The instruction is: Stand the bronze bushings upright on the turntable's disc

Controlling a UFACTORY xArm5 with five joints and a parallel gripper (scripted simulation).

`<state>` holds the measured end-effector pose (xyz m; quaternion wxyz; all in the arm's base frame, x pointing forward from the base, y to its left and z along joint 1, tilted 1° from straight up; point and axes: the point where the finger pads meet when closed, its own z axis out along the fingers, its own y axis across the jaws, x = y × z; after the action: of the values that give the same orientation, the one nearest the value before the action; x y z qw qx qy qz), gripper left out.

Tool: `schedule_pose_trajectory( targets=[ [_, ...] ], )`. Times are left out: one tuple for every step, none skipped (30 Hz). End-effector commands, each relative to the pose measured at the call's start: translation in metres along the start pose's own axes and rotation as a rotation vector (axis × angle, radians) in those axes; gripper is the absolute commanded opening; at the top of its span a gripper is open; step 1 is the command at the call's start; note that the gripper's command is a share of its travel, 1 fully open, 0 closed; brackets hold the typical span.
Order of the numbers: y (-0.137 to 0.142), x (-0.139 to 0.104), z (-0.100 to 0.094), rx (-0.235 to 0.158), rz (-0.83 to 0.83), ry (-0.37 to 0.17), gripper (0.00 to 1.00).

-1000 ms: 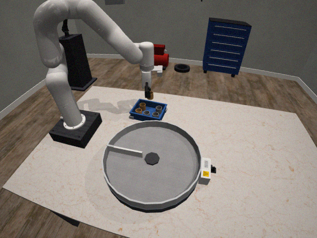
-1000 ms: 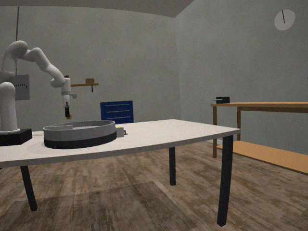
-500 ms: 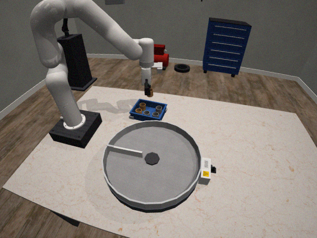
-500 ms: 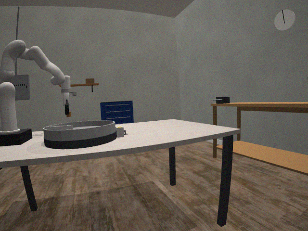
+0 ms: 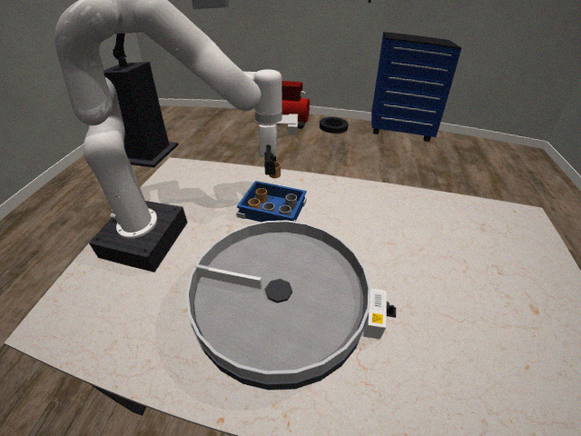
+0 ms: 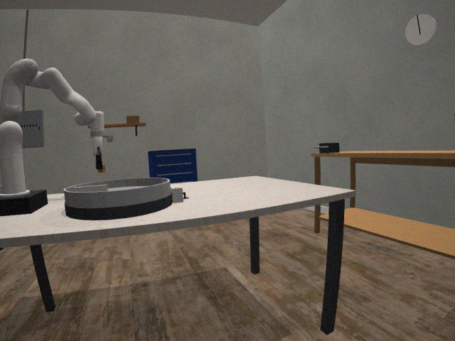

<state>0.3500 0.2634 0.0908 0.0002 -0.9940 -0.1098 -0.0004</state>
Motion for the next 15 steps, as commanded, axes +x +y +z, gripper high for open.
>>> schedule_pose_trajectory(
  targets=[
    [0.007, 0.0, -0.002, 0.002, 0.0, 0.004, 0.0],
    [0.011, 0.0, -0.002, 0.002, 0.0, 0.004, 0.0],
    [0.014, -0.001, -0.002, 0.002, 0.0, 0.004, 0.0],
    [0.019, -0.001, -0.002, 0.002, 0.0, 0.004, 0.0],
    [0.024, -0.002, -0.002, 0.002, 0.0, 0.004, 0.0],
    [0.029, -0.002, -0.002, 0.002, 0.0, 0.004, 0.0],
    [0.035, -0.003, -0.002, 0.002, 0.0, 0.004, 0.0],
    [0.042, -0.004, -0.002, 0.001, 0.0, 0.004, 0.0],
    [0.049, -0.005, -0.002, 0.001, 0.0, 0.005, 0.0],
    [0.049, -0.005, -0.002, 0.001, 0.0, 0.005, 0.0],
    [0.049, -0.005, -0.002, 0.001, 0.0, 0.005, 0.0],
    [0.057, -0.006, -0.002, 0.001, 0.0, 0.005, 0.0],
    [0.065, -0.006, -0.002, 0.001, 0.0, 0.005, 0.0],
    [0.073, -0.007, -0.002, 0.001, 0.0, 0.005, 0.0],
    [0.082, -0.009, -0.003, 0.001, 0.0, 0.005, 0.0]
  ],
)
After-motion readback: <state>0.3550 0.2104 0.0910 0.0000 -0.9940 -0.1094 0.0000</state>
